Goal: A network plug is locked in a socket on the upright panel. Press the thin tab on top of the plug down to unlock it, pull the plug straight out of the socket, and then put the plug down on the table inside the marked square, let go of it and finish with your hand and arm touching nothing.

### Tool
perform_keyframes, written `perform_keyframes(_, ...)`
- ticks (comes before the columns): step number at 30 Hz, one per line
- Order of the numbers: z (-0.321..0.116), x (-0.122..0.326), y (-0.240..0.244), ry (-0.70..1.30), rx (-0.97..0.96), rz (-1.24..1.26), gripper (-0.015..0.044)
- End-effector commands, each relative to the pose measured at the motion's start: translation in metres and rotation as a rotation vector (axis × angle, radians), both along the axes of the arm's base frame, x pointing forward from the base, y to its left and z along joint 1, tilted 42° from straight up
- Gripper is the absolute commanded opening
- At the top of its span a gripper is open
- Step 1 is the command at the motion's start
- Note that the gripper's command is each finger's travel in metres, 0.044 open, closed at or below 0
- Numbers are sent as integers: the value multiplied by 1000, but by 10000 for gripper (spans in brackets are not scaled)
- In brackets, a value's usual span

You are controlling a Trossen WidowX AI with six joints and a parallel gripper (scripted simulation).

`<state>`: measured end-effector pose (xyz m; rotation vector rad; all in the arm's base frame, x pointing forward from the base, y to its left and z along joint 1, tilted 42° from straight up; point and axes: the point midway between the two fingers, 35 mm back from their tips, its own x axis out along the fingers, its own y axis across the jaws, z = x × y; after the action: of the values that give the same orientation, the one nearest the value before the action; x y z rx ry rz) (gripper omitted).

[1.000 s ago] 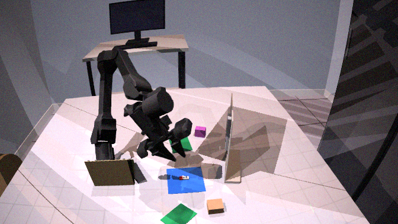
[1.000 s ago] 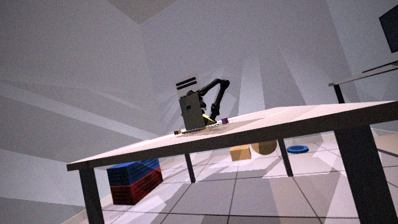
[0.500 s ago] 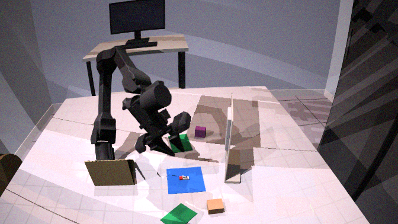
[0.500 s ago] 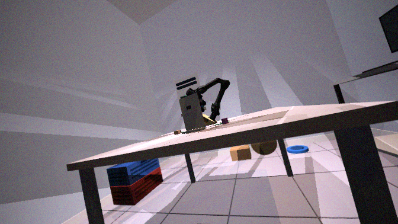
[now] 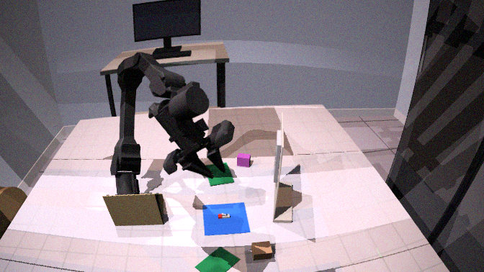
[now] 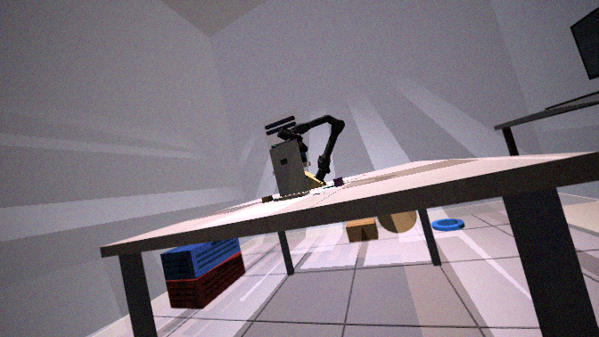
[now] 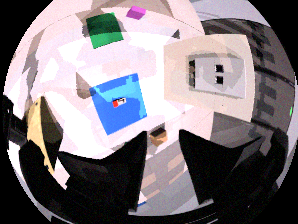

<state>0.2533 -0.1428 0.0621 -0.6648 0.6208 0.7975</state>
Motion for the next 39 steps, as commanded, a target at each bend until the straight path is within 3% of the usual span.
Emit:
perform_keyframes(1,10,1,-9,-4,-4,0,156)
perform_keyframes(21,53,-4,-42,-9,-4,0,156)
perform_keyframes(32,53,-4,-42,-9,-4,0,440)
perform_keyframes(39,53,-4,-42,-9,-4,0,440)
